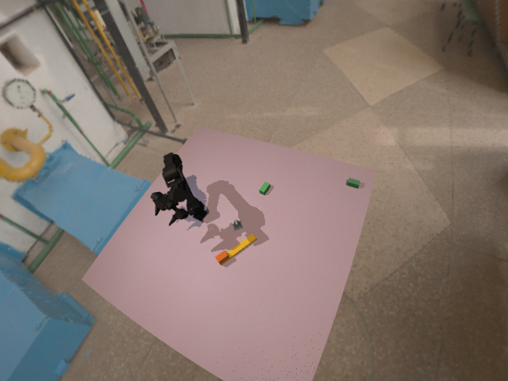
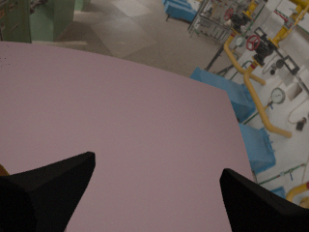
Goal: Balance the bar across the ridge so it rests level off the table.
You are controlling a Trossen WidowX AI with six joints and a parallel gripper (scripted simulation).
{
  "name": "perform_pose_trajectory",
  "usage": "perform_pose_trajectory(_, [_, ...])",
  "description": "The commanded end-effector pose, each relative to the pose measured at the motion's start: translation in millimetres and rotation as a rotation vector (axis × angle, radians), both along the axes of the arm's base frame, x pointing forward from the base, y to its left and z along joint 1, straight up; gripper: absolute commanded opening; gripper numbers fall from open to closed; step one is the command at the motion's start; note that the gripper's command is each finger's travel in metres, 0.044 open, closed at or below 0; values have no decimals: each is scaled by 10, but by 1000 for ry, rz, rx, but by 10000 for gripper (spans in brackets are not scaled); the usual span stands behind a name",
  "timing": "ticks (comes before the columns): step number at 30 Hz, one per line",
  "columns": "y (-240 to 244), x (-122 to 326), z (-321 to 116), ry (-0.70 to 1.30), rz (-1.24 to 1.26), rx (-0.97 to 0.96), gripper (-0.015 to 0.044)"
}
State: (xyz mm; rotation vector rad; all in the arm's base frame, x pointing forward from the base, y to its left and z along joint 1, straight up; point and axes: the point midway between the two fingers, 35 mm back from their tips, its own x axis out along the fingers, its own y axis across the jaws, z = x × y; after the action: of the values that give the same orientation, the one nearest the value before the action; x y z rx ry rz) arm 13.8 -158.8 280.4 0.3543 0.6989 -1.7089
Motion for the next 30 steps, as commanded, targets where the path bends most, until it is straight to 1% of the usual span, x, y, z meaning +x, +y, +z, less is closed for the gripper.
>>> perform_pose_trajectory(1, [-2, 7, -1, 3, 5, 3, 374])
perform_pose_trajectory(3, [-16, 61, -11, 30, 41, 29, 321])
perform_pose_trajectory(4, [-25, 103, -20, 51, 69, 49, 315])
perform_pose_trajectory(17, [-104, 659, -153, 305, 450, 279, 315])
perform_pose_trajectory(30, [-90, 1222, -338, 540, 863, 464, 315])
